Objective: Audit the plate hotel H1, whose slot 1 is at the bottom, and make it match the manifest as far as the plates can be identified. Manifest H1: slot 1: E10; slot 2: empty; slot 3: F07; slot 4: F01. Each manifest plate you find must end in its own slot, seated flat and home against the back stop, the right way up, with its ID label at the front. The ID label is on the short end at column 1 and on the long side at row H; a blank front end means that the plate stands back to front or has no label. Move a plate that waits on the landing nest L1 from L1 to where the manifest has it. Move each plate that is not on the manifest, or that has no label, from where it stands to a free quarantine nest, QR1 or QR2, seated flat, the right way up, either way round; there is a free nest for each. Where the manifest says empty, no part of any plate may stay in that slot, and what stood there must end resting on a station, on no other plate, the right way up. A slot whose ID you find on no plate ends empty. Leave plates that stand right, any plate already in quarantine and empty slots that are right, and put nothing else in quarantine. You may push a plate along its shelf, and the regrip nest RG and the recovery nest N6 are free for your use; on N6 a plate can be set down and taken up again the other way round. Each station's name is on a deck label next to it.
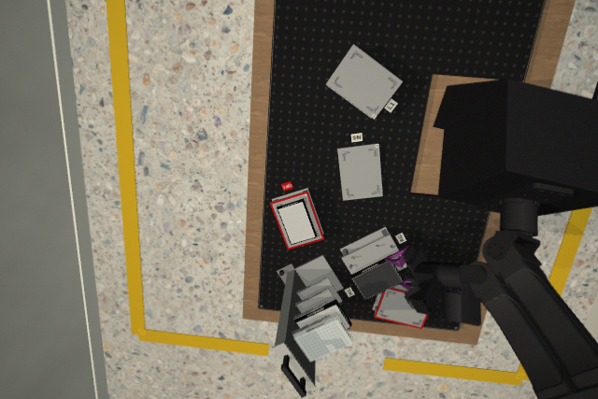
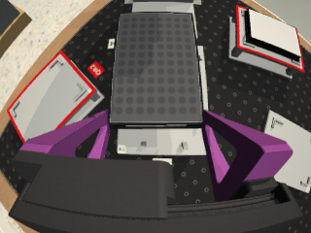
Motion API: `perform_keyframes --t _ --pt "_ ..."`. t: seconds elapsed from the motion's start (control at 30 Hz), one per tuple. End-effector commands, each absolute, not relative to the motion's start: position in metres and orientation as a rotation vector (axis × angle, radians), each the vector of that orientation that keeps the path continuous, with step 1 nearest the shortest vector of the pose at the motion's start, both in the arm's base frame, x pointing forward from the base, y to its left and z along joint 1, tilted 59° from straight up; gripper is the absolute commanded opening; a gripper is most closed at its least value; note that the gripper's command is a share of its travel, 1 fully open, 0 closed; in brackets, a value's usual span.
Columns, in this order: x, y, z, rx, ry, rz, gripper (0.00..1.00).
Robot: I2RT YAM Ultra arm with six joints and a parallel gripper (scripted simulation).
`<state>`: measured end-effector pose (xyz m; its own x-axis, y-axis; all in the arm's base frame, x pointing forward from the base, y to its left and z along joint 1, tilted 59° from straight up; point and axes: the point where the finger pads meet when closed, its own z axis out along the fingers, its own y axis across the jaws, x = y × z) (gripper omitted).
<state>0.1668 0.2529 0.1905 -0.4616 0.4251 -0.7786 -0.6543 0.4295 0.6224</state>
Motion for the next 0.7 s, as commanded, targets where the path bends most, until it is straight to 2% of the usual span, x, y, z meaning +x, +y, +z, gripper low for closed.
perform_keyframes --t 0.0,0.67 --pt "0.17 0.251 0.19 -0.196 1.621 1.259 0.86" --pt "0.181 0.252 0.192 -0.2 1.637 1.25 0.86"
